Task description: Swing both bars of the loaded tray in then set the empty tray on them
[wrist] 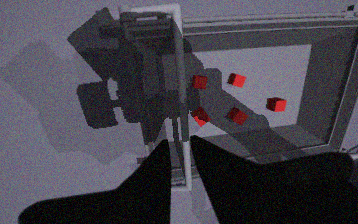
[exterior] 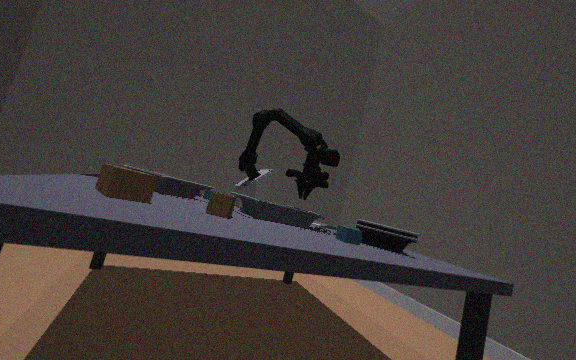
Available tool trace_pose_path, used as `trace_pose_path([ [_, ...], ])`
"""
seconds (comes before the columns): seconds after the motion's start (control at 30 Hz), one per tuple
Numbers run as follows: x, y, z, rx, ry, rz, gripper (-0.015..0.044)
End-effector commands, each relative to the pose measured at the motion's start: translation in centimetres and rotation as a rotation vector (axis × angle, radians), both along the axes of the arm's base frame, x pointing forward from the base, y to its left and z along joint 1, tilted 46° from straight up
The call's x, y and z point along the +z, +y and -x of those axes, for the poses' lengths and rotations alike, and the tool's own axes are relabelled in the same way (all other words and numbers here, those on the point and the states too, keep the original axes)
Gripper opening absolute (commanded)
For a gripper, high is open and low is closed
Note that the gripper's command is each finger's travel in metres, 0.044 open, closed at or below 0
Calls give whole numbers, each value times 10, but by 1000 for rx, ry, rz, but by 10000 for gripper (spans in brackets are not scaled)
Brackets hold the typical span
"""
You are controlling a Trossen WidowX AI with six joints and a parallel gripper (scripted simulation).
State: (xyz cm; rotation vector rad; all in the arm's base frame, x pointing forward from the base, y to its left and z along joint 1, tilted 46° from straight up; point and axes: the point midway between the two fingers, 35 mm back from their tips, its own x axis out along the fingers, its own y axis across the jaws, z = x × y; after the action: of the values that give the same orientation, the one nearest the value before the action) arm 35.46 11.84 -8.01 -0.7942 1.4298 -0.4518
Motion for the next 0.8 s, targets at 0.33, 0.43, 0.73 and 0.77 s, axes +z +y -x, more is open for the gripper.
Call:
trace_pose_path([
  [0.33, 76, 60, 0, -132, -153, -50, 80],
  [0.43, 90, 30, -18, -423, -431, -120, 80],
  [0.73, 129, -62, -49, -1222, -1192, -273, 80],
  [0.77, 132, -69, -50, -1282, -1250, -282, 80],
])
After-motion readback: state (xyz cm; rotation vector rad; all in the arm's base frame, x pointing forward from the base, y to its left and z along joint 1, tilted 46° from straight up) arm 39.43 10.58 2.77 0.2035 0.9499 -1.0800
